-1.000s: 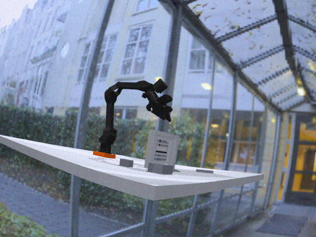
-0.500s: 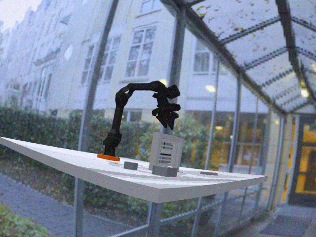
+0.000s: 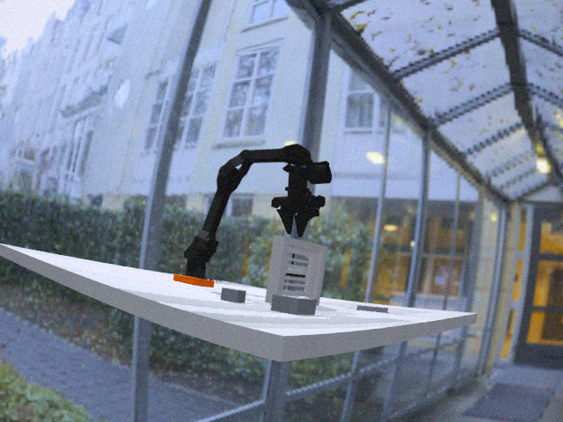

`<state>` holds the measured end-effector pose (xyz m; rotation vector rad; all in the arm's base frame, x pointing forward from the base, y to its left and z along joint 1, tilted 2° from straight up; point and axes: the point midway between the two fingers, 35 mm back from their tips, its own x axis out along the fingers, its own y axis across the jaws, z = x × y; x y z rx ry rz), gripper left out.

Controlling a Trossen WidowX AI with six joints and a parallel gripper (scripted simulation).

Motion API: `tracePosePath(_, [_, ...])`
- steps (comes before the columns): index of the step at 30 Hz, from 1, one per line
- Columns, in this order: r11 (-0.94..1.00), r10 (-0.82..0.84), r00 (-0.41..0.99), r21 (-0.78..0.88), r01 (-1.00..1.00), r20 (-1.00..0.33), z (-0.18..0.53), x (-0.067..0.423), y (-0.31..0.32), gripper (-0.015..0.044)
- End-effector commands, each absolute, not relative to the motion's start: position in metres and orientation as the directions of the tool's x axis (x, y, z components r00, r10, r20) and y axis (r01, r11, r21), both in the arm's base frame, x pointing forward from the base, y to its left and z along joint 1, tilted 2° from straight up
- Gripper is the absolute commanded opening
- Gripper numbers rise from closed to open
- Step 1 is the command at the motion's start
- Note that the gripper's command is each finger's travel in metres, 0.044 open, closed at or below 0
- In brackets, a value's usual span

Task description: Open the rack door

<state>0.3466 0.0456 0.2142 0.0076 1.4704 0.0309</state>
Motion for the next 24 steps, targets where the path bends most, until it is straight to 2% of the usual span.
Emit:
tracePosePath(1, [1.0,0.024,0.046,0.024,-0.01,-0.999,0.21,0.345,0.048,0.0296])
tracePosePath(24, [1.0,0.027,0.026,0.027,-0.012,-0.999,0.181,0.348,0.049,0.0296])
